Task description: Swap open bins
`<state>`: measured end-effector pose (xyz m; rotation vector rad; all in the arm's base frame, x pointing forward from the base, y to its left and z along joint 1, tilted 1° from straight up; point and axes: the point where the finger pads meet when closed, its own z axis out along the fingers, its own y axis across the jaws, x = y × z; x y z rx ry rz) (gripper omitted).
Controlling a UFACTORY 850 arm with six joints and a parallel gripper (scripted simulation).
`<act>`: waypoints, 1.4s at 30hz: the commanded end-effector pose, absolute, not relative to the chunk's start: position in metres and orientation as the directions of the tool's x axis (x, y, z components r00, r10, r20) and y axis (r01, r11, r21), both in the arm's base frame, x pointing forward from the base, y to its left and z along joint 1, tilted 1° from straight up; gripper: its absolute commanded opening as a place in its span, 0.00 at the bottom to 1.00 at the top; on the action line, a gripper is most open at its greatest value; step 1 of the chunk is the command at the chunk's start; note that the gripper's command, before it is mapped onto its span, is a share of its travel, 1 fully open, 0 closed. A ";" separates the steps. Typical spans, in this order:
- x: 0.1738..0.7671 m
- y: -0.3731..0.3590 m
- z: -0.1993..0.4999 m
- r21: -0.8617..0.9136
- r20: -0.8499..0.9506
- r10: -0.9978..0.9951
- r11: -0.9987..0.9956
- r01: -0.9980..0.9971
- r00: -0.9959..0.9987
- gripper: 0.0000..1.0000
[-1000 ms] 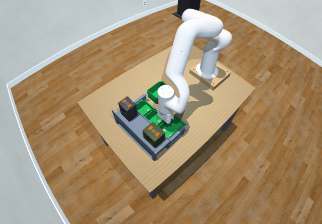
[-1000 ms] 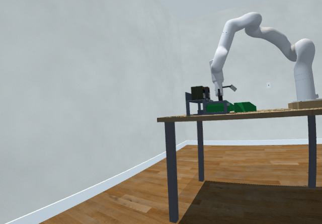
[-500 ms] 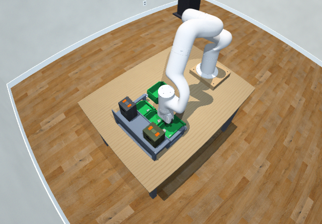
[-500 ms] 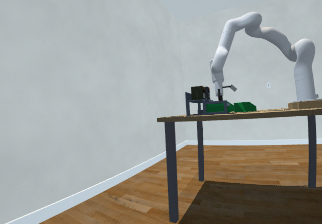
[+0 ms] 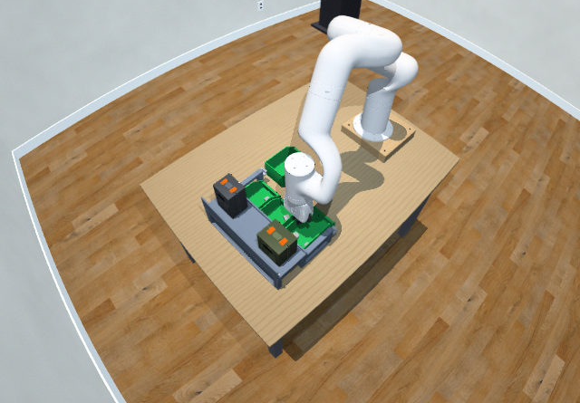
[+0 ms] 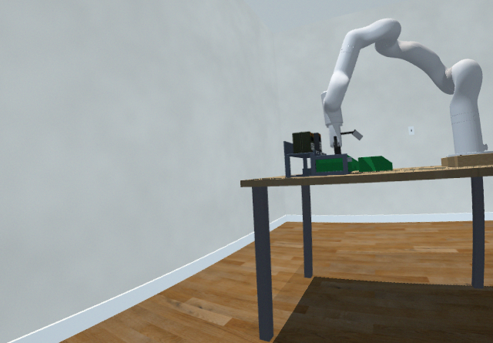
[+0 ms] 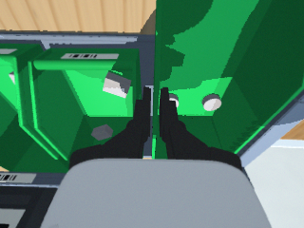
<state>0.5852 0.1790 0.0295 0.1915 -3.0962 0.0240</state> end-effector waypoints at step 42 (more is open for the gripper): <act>0.586 0.179 0.043 -0.013 0.038 -0.123 0.992 -0.123 -0.992 0.10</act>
